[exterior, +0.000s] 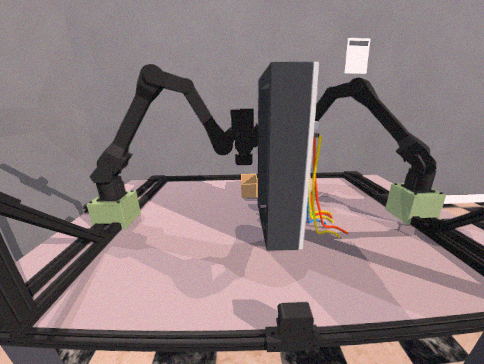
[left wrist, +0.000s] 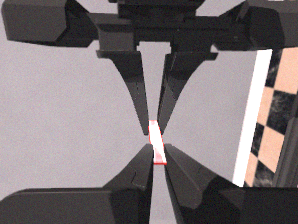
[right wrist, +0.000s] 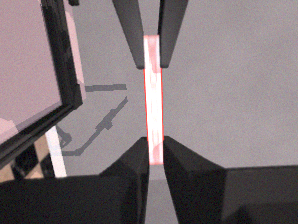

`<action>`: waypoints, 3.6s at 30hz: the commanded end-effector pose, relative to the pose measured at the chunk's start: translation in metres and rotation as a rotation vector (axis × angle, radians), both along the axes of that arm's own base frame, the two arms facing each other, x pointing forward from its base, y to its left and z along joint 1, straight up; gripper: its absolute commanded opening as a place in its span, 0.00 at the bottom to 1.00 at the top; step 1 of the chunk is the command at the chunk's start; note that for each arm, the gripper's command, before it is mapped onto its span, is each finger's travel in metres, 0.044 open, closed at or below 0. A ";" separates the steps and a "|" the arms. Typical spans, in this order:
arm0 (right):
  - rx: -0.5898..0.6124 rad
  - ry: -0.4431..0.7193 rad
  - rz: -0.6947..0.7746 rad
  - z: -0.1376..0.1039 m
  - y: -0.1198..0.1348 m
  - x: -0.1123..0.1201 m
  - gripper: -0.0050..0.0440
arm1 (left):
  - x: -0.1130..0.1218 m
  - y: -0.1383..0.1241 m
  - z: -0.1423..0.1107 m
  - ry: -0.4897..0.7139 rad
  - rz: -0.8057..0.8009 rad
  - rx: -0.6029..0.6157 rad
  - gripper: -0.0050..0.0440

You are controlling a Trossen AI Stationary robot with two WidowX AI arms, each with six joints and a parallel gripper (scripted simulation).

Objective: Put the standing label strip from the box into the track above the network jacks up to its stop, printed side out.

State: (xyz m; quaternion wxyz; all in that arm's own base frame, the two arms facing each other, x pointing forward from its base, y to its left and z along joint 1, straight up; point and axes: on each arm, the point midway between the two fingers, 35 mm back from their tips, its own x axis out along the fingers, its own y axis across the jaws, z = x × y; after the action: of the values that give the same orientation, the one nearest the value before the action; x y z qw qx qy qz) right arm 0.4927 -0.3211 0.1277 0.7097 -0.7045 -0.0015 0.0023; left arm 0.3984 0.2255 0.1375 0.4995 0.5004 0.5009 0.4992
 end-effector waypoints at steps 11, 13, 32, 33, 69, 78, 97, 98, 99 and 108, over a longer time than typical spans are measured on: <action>-0.033 -0.029 -0.003 0.018 -0.001 0.002 0.10 | 0.000 0.001 0.014 -0.034 0.003 0.007 0.00; -0.033 -0.029 -0.003 0.018 -0.001 0.002 0.10 | 0.000 0.001 0.014 -0.034 0.003 0.007 0.00; -0.033 -0.029 -0.003 0.018 -0.001 0.002 0.00 | 0.000 0.001 0.014 -0.034 0.003 0.007 0.28; -0.033 -0.029 -0.003 0.018 -0.001 0.002 0.00 | 0.000 0.001 0.014 -0.034 0.003 0.007 0.28; -0.032 -0.026 -0.003 0.018 -0.036 0.004 0.00 | 0.000 0.001 0.014 -0.034 0.003 0.007 0.28; -0.036 -0.029 -0.003 0.022 -0.040 0.004 0.00 | 0.000 -0.009 0.013 -0.034 0.003 0.006 0.28; -0.036 -0.029 -0.003 0.022 -0.040 0.004 0.00 | 0.015 0.021 0.082 -0.222 -0.216 0.015 0.81; -0.036 -0.029 -0.003 0.022 -0.040 0.004 0.00 | 0.014 0.028 0.092 -0.254 -0.252 0.010 0.86; -0.036 -0.029 -0.003 0.022 -0.040 0.004 0.00 | 0.012 0.034 0.103 -0.290 -0.292 0.005 0.91; -0.036 -0.029 -0.003 0.022 -0.040 0.004 0.00 | -0.012 0.057 0.159 -0.488 -0.530 -0.076 1.00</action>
State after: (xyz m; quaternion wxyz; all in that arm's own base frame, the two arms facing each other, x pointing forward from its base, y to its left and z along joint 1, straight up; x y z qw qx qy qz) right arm 0.4956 -0.3600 0.1341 0.7066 -0.7076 -0.0015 -0.0022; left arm 0.4016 0.2753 0.2492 0.6901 0.4845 0.2963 0.4485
